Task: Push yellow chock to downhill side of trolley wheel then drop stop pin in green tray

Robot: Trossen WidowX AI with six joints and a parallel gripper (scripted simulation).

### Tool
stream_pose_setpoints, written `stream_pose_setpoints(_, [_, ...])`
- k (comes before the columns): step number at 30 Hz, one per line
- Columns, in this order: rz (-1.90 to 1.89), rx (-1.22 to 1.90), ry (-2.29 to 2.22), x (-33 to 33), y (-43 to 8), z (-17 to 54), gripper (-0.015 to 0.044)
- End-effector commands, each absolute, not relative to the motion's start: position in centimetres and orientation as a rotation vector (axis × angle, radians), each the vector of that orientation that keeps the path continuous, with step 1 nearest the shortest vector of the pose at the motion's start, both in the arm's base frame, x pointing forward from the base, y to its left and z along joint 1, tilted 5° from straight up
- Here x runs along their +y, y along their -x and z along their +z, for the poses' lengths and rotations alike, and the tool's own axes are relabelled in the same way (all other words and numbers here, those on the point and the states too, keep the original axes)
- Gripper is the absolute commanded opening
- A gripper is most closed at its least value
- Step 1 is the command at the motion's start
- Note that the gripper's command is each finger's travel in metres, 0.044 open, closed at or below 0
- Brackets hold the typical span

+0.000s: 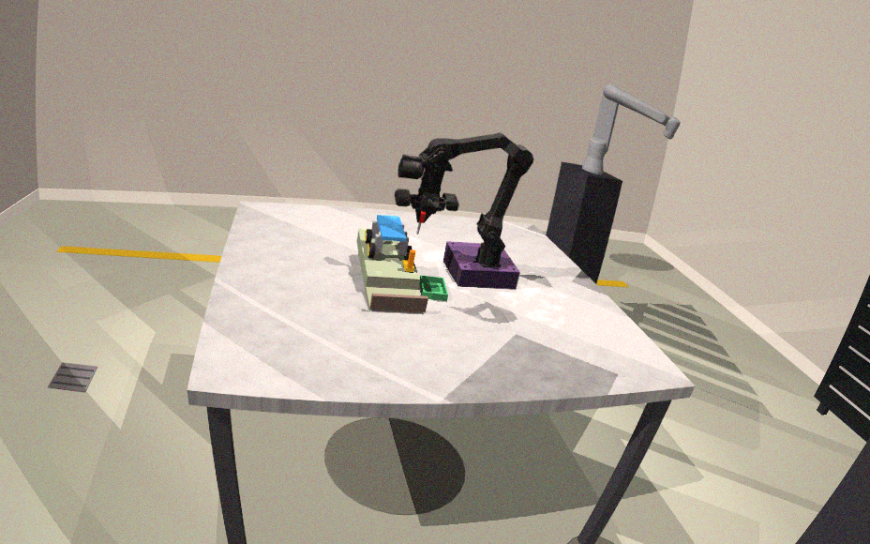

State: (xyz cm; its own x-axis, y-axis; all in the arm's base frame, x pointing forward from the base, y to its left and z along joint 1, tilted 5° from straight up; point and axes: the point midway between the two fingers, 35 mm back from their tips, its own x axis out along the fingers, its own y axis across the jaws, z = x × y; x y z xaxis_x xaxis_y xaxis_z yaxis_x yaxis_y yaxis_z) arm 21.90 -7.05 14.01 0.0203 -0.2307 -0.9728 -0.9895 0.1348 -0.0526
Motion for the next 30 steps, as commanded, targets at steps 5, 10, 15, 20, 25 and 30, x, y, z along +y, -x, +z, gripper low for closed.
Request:
stream_pose_setpoints(5, [0.959,1.418,1.279,-4.3,-22.2,13.7,0.0000])
stream_pose_setpoints(10, [0.960,1.416,1.277,-2.5,-22.4,13.5,0.0000])
stream_pose_setpoints(15, [0.961,1.415,1.276,-0.7,-22.6,13.2,0.0000])
stream_pose_setpoints(20, [0.963,1.413,1.274,1.1,-22.7,13.0,0.0000])
stream_pose_setpoints(25, [0.964,1.412,1.273,3.0,-22.8,12.7,0.0000])
stream_pose_setpoints(30, [0.965,1.410,1.271,5.0,-22.9,12.5,0.0000])
